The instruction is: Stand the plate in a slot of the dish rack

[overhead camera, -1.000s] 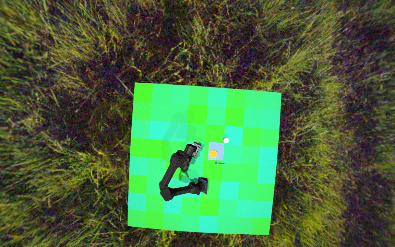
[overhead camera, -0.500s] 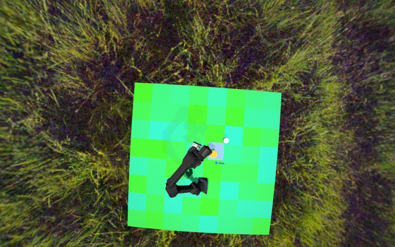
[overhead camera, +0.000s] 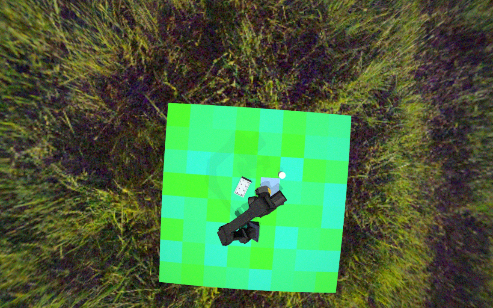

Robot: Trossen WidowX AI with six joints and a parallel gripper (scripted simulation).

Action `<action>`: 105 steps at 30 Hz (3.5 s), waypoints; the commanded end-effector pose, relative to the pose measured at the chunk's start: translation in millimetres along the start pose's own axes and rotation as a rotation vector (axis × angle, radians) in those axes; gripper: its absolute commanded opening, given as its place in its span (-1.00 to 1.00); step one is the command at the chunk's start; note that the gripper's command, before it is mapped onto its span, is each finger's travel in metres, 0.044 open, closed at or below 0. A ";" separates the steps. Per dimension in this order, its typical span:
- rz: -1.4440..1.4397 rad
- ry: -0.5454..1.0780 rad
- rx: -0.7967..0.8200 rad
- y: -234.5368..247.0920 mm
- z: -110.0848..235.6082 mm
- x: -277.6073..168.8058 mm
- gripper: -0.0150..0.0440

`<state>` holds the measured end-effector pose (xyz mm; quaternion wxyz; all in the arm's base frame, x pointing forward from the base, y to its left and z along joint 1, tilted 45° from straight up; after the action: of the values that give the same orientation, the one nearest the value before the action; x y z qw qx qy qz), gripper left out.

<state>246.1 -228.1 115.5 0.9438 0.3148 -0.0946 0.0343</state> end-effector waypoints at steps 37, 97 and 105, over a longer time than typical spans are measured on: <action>-0.196 0.007 0.108 -9.3 -142.5 -12.9 0.86; -0.197 0.006 0.105 -23.2 -80.1 -9.9 -0.49; -0.203 0.008 0.108 -24.9 -59.0 -10.1 -0.49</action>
<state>249.1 -211.3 50.7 0.9246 0.3718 -0.0611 -0.0554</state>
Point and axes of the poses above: the point midway between the two fingers, 35 mm back from their tips, its own z axis back along the fingers, its own y axis across the jaws, x = y × z, the point moved 3 cm from there along z, back along the fingers, and after that the axes turned 3 degrees about z, right-handed, at the moved point
